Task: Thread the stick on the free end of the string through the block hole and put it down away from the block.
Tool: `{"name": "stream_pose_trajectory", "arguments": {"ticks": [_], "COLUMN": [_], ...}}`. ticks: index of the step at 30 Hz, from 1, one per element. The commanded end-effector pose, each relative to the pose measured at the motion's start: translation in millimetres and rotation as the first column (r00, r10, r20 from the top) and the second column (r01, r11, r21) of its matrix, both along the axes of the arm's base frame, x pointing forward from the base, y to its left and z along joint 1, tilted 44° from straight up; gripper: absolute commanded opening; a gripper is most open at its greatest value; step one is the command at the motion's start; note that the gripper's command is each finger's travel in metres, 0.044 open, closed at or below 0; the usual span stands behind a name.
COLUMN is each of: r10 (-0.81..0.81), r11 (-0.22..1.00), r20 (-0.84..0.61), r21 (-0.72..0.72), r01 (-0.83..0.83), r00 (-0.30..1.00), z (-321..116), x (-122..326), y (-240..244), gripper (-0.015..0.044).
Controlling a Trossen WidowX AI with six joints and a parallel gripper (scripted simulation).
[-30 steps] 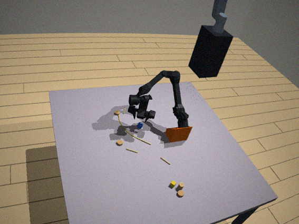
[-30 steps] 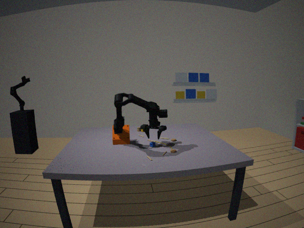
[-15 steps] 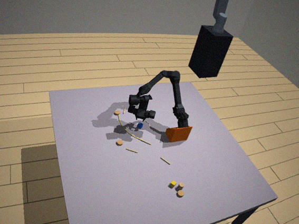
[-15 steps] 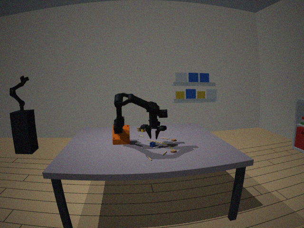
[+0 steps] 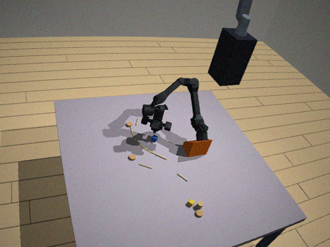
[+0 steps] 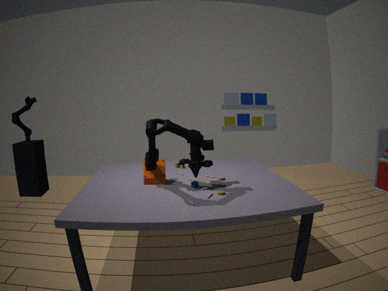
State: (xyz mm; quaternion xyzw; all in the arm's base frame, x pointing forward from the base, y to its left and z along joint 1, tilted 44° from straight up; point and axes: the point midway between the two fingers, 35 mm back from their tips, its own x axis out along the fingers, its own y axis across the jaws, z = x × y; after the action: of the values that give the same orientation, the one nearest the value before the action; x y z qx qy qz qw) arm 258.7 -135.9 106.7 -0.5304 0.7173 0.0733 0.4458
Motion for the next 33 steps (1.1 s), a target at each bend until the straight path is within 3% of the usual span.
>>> {"name": "stream_pose_trajectory", "arguments": {"ticks": [1, 8, 17, 18, 19, 28, 33], "r10": [0.0, 0.0, 0.0, 0.0, 0.0, 0.0, 0.0], "r11": [1.0, 1.0, 1.0, 1.0, 1.0, 1.0, 1.0], "r20": [0.0, 0.0, 0.0, 0.0, 0.0, 0.0, 0.0], "r21": [0.0, 0.0, 0.0, 0.0, 0.0, 0.0, 0.0], "r01": [0.0, 0.0, 0.0, 0.0, 0.0, 0.0, 0.0], "r00": [1.0, 1.0, 1.0, 1.0, 1.0, 1.0, 1.0], "z": [0.0, 0.0, 0.0, 0.0, 0.0, 0.0, 0.0], "x": [0.0, 0.0, 0.0, 0.0, 0.0, 0.0, 0.0], "y": [0.0, 0.0, 0.0, 0.0, 0.0, 0.0, 0.0], "gripper": [0.0, 0.0, 0.0236, 0.024, 0.024, 0.0004, 0.0]}}
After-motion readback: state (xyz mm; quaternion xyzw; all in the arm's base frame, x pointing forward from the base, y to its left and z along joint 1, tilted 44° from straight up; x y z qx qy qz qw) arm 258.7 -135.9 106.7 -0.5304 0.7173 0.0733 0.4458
